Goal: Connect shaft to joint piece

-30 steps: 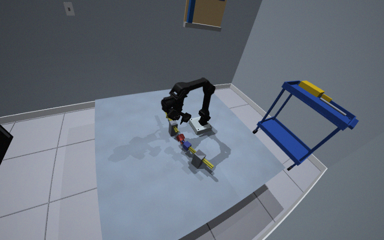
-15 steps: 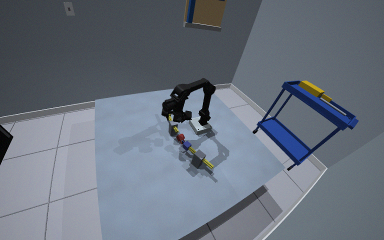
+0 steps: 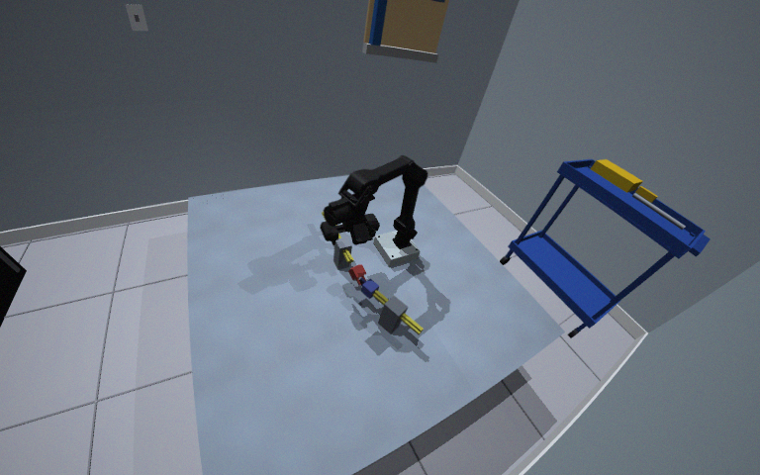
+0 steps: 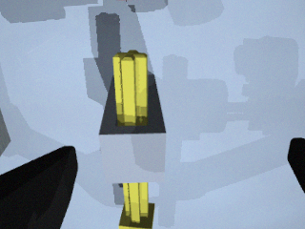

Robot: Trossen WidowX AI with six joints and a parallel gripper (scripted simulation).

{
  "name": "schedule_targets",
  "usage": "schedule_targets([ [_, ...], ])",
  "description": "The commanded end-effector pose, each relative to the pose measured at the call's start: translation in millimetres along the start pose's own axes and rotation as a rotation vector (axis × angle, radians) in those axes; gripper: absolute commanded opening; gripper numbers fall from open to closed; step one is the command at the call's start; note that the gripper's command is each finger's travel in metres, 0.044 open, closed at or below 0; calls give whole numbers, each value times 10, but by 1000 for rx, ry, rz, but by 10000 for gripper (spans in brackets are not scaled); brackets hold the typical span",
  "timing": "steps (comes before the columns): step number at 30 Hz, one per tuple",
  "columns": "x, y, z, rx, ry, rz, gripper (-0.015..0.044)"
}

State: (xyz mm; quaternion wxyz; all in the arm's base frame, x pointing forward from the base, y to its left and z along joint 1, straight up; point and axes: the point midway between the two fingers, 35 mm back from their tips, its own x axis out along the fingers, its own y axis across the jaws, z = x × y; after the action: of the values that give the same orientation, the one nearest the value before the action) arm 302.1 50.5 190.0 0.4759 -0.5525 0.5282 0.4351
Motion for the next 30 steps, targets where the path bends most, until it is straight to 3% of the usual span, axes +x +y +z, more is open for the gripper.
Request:
schedule_targets([
  [1,33,16,4,-112,18,4,440],
  [10,66,15,14,-191,27,3,440],
  [30,815,39,159,-186,24,7,440],
])
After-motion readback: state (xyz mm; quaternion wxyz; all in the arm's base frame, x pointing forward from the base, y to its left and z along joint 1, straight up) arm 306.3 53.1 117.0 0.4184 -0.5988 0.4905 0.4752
